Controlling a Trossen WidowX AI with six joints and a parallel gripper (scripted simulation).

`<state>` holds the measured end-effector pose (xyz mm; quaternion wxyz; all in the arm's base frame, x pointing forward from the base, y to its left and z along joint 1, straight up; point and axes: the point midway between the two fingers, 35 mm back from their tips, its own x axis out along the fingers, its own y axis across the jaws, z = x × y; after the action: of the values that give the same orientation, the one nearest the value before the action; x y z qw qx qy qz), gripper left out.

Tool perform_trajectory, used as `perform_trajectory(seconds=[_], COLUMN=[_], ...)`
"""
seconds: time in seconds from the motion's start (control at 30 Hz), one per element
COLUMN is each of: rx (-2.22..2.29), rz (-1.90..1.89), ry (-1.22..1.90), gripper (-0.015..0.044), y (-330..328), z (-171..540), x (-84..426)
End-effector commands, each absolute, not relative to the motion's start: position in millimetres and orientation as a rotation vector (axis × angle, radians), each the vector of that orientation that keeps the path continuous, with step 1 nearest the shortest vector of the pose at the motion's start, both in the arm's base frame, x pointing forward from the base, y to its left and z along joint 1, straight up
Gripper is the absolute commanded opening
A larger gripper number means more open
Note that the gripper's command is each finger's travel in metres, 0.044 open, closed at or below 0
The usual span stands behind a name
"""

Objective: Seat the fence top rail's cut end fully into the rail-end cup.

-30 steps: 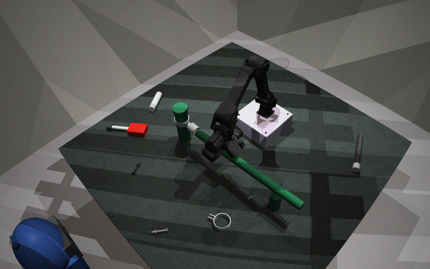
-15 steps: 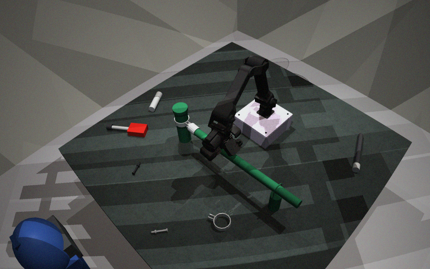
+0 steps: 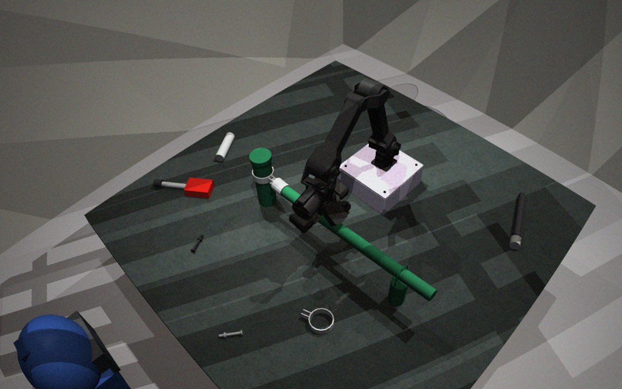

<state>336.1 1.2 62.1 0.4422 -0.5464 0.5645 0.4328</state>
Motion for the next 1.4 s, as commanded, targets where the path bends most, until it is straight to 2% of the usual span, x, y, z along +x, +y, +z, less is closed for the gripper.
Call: perform_trajectory(seconds=[0.0, 1.37], rx=[-1.358, -1.375], rz=[1.072, 1.061], ry=[1.402, 1.418], gripper=[0.0, 0.0], y=[1.5, 1.5], z=[63.1, 71.4], x=[336.2, 336.8])
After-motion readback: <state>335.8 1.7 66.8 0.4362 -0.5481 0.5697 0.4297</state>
